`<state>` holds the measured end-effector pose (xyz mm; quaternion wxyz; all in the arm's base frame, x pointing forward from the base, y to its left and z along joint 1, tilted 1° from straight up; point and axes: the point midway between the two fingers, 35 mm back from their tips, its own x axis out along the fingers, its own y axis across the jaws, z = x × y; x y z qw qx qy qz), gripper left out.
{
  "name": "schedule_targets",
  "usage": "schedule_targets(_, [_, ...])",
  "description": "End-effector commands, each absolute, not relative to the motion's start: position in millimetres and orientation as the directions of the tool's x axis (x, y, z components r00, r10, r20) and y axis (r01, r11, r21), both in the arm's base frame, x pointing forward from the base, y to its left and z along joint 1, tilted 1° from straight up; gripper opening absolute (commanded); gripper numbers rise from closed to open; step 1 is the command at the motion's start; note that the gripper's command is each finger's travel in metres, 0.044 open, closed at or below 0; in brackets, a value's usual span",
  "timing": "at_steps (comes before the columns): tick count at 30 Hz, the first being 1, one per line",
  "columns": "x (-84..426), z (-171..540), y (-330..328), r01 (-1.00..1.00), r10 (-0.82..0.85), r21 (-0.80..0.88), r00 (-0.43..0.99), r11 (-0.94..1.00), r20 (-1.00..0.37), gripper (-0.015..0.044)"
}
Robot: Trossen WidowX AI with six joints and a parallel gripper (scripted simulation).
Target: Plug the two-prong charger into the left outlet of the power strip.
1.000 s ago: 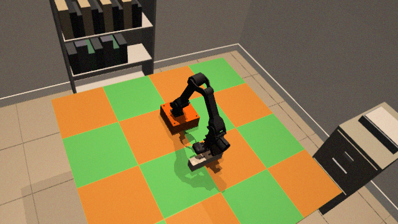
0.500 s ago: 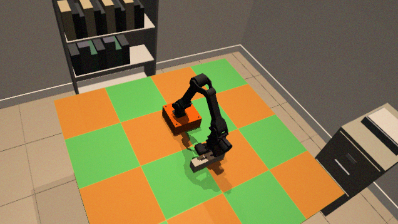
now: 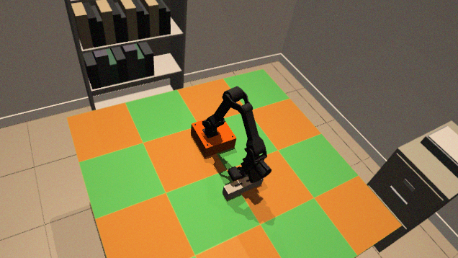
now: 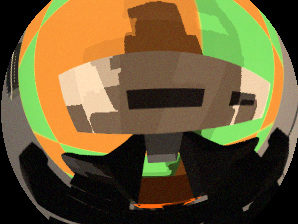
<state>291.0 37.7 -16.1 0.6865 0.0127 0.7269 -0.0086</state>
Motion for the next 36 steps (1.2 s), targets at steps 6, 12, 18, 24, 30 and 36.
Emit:
schedule_targets(6, [291.1, -16.0, 37.7, 0.030, 0.007, 0.005, -0.057, 1.000, -0.998, 0.0000])
schedule_targets(12, [291.1, -16.0, 37.7, 0.030, 0.007, 0.005, -0.057, 1.000, -0.998, 0.0079])
schedule_targets(18, [291.1, -16.0, 37.7, 0.030, 0.007, 0.005, -0.057, 1.000, -0.998, 0.0236])
schedule_targets(24, [291.1, -16.0, 37.7, 0.030, 0.007, 0.005, -0.057, 1.000, -0.998, 0.0394])
schedule_targets(30, [290.1, -16.0, 37.8, 0.030, 0.006, 0.005, -0.054, 1.000, -0.998, 0.0440])
schedule_targets(36, [288.3, -16.1, 37.8, 0.030, 0.006, 0.005, -0.050, 1.000, -0.999, 0.0440])
